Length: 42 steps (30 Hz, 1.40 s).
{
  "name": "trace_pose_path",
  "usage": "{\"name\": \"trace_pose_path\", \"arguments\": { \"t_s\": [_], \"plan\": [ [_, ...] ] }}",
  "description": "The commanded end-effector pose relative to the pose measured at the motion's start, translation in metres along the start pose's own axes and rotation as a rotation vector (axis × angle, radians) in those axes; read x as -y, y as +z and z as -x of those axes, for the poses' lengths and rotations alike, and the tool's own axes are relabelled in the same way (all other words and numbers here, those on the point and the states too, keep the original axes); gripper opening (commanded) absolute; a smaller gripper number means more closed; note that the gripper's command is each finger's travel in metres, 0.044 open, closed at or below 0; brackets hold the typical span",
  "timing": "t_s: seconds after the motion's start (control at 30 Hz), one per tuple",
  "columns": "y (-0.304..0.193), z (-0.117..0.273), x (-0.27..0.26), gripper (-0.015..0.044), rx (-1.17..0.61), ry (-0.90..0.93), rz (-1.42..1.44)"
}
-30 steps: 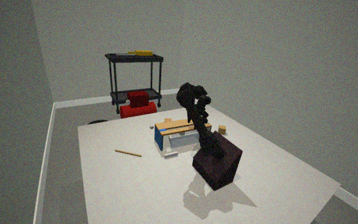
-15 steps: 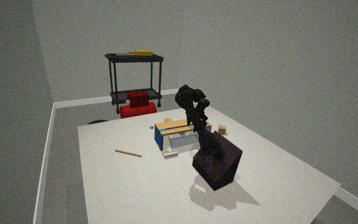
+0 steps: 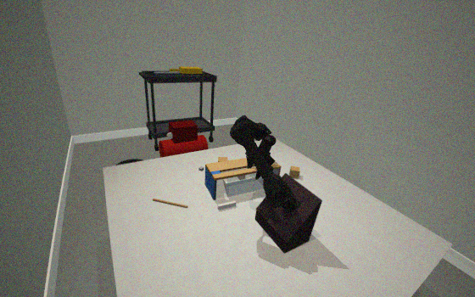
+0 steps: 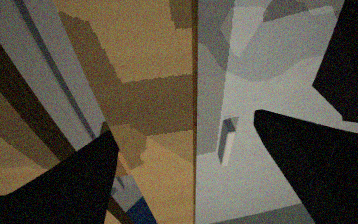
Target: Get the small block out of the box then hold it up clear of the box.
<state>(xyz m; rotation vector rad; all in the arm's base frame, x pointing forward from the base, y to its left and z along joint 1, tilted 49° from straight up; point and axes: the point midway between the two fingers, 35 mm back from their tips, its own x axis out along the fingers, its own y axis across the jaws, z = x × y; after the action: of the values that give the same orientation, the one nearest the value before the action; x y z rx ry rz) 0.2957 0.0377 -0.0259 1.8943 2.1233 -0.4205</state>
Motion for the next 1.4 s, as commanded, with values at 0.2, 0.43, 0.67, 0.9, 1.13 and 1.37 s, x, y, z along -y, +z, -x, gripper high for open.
{"name": "trace_pose_path", "arguments": {
  "t_s": [0.2,0.43,0.67,0.9,1.13,1.37],
  "plan": [
    [0.004,-0.016,0.002,0.0400,-0.010,0.002,-0.010],
    [0.007,-0.026,0.003,0.0400,-0.013,0.001,-0.009],
    [0.000,-0.023,0.003,0.0400,-0.007,-0.002,-0.007],
    [-0.011,-0.027,0.003,0.0400,-0.008,-0.002,-0.008],
    [-0.021,-0.030,0.003,0.0400,-0.008,-0.002,-0.008],
    [-0.032,-0.034,0.002,0.0400,-0.009,-0.002,-0.009]
  ]
}}
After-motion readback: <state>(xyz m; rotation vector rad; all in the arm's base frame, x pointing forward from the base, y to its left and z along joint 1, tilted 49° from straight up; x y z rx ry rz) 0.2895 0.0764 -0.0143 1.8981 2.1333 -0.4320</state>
